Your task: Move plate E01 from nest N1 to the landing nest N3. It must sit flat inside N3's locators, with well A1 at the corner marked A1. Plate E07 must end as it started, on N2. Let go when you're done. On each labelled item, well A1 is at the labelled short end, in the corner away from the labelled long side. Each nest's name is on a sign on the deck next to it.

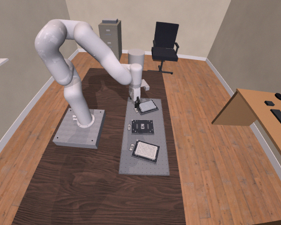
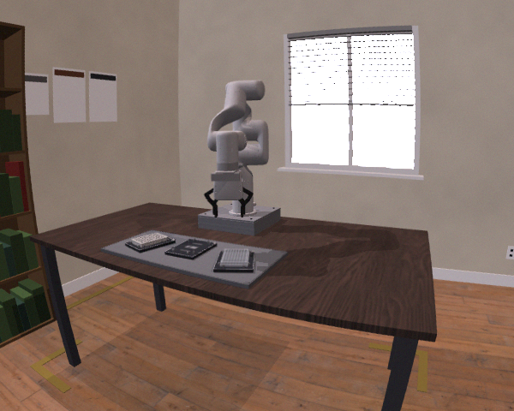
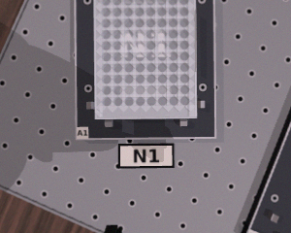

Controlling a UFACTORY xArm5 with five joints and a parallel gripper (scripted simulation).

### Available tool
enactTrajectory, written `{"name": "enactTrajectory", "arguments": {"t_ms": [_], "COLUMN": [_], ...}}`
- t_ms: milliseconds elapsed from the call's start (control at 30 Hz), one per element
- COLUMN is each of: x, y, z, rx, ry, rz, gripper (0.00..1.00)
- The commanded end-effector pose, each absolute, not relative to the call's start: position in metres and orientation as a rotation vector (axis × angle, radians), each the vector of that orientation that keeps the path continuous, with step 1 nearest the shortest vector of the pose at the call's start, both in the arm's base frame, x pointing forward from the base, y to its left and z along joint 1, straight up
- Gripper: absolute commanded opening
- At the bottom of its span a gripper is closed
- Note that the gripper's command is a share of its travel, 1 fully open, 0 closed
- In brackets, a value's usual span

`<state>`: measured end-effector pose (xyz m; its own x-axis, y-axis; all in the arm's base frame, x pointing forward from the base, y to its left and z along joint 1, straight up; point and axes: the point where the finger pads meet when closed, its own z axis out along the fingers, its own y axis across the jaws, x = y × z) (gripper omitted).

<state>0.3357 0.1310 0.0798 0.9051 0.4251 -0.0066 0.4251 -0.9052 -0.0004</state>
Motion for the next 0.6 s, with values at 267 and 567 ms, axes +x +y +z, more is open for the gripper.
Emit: {"name": "enactTrajectory", "arguments": {"t_ms": [267, 567], "x": [0.345, 0.380], "y": [0.138, 0.165], "z": [0.081, 0.081], "rx": [3.064, 3.064], "ry": [0.684, 0.684], "rz": [-0.005, -0.004], "gripper": [1.00, 1.00]}}
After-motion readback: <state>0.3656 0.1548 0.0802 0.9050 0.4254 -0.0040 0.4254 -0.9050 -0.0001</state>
